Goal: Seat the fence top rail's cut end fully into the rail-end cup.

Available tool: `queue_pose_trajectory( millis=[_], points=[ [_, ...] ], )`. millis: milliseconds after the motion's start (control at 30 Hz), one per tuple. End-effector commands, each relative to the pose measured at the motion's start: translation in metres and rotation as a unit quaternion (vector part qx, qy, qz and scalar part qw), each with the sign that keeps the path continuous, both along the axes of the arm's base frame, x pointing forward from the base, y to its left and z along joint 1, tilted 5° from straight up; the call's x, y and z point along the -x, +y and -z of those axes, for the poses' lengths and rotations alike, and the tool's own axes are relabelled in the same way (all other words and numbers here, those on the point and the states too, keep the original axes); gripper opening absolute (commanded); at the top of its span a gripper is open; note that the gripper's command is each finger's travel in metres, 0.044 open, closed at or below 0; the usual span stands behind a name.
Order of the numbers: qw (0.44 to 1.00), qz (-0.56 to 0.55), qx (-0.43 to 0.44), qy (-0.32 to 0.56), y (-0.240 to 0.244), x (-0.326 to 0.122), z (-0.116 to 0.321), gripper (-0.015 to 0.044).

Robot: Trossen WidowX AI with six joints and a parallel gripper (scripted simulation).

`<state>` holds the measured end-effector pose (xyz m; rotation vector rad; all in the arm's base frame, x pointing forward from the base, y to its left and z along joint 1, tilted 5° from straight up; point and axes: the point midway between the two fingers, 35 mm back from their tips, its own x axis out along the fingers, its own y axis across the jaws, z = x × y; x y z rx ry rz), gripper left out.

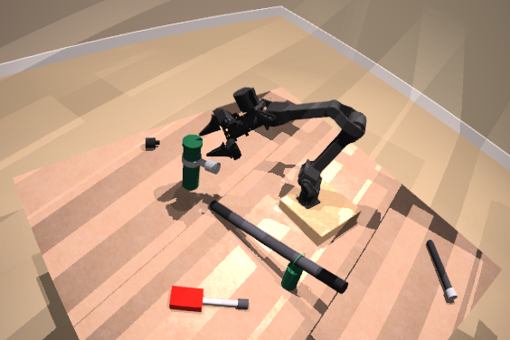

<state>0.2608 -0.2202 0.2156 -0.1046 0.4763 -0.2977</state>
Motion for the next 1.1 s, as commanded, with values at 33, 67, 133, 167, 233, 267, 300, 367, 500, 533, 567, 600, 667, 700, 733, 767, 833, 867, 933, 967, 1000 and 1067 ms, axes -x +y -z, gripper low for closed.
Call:
queue_pose_trajectory(
  millis=[33, 67, 133, 167, 233, 267, 300, 367, 500, 533, 567, 600, 667, 700, 733, 767, 833, 867, 933, 967, 1000, 1067],
  points=[
    [0.993, -0.015, -0.087, 0.075, 0.075, -0.030, -0.008, 0.0440],
    [0.991, -0.016, -0.095, 0.089, 0.085, -0.031, -0.008, 0.0440],
    [0.987, -0.018, -0.108, 0.115, 0.105, -0.031, -0.007, 0.0440],
    [0.985, -0.018, -0.113, 0.129, 0.115, -0.030, -0.007, 0.0440],
    [0.980, -0.019, -0.120, 0.156, 0.135, -0.027, -0.007, 0.0440],
    [0.978, -0.019, -0.121, 0.170, 0.144, -0.025, -0.008, 0.0440],
    [0.975, -0.019, -0.121, 0.183, 0.153, -0.022, -0.008, 0.0440],
    [0.970, -0.019, -0.118, 0.209, 0.170, -0.014, -0.010, 0.0440],
    [0.962, -0.018, -0.101, 0.254, 0.197, 0.005, -0.016, 0.0440],
    [0.961, -0.018, -0.099, 0.258, 0.200, 0.007, -0.016, 0.0440],
    [0.961, -0.018, -0.098, 0.259, 0.200, 0.007, -0.017, 0.0440],
    [0.961, -0.018, -0.098, 0.259, 0.200, 0.007, -0.017, 0.0440],
    [0.961, -0.018, -0.098, 0.259, 0.200, 0.007, -0.017, 0.0440],
    [0.961, -0.018, -0.098, 0.259, 0.200, 0.007, -0.017, 0.0440],
    [0.961, -0.018, -0.098, 0.259, 0.200, 0.007, -0.017, 0.0440],
    [0.961, -0.018, -0.098, 0.259, 0.200, 0.007, -0.017, 0.0440],
    [0.960, -0.022, -0.094, 0.262, 0.199, 0.007, -0.016, 0.0440],
    [0.959, -0.030, -0.086, 0.267, 0.198, 0.007, -0.016, 0.0440],
    [0.955, -0.057, -0.061, 0.285, 0.192, 0.006, -0.015, 0.0440],
    [0.951, -0.077, -0.043, 0.297, 0.188, 0.005, -0.015, 0.0440],
    [0.945, -0.099, -0.025, 0.310, 0.182, 0.005, -0.014, 0.0440],
    [0.930, -0.153, 0.017, 0.335, 0.172, 0.003, -0.013, 0.0440]
  ],
)
